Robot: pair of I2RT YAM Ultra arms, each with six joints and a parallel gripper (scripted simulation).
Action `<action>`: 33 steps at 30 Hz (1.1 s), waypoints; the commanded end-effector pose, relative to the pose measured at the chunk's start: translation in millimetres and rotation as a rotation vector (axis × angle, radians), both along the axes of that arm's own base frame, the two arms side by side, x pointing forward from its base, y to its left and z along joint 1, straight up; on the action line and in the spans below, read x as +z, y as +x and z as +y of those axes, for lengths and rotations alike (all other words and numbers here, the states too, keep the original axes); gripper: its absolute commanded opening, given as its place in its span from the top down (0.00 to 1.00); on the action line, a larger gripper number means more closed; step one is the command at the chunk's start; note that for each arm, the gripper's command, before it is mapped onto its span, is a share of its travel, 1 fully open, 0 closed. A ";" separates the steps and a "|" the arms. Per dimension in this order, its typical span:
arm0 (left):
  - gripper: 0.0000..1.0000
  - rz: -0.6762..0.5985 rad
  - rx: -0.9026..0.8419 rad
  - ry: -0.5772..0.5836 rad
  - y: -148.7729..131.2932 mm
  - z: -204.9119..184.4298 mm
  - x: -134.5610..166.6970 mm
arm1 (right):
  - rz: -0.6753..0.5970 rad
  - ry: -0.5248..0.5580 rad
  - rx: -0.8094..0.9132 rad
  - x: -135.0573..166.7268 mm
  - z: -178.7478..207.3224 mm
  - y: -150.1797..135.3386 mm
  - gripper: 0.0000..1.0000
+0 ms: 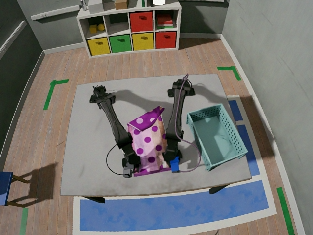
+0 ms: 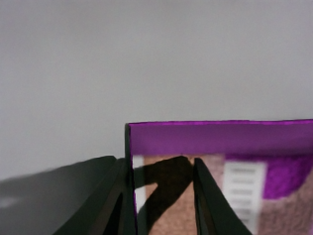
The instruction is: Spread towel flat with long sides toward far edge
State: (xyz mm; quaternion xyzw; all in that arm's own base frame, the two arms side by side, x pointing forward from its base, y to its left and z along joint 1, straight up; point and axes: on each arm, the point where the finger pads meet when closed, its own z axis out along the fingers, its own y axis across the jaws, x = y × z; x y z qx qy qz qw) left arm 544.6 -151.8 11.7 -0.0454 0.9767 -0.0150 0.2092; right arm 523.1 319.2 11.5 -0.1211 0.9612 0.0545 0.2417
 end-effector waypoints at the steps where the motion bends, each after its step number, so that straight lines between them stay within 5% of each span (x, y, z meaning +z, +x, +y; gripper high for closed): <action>1: 0.66 0.031 0.009 0.004 -7.5 3.3 -9.0 | -0.001 0.009 0.006 1.4 7.6 0.0 0.66; 12: 0.66 0.041 0.009 0.007 -9.1 3.8 -15.4 | 0.006 -0.007 0.004 -10.7 2.0 -6.6 0.66; 15: 0.73 0.041 0.009 0.007 -9.1 3.8 -15.4 | 0.006 -0.007 0.004 -10.7 2.0 -6.6 0.66; 16: 0.81 0.022 0.001 0.009 -7.2 -4.5 -14.9 | 0.006 -0.007 0.004 -10.7 2.0 -6.6 0.76; 18: 0.81 0.031 0.001 0.012 -9.4 -3.8 -15.8 | 0.006 -0.007 0.004 -10.5 2.0 -6.6 0.76; 19: 0.89 0.004 0.003 0.009 -3.9 -7.5 -13.8 | -0.031 0.012 0.001 7.0 8.5 -5.3 0.85; 23: 0.89 0.029 0.009 0.017 -8.7 -2.3 -16.2 | 0.003 0.002 0.012 -6.6 8.0 -10.9 0.85; 24: 0.98 -0.001 0.003 0.010 -2.8 -10.3 -9.8 | -0.061 0.024 -0.001 8.7 12.5 -5.2 0.95; 33: 1.00 -0.008 0.004 0.002 4.9 0.8 1.0 | -0.036 0.008 0.000 6.8 -2.0 -6.9 1.00</action>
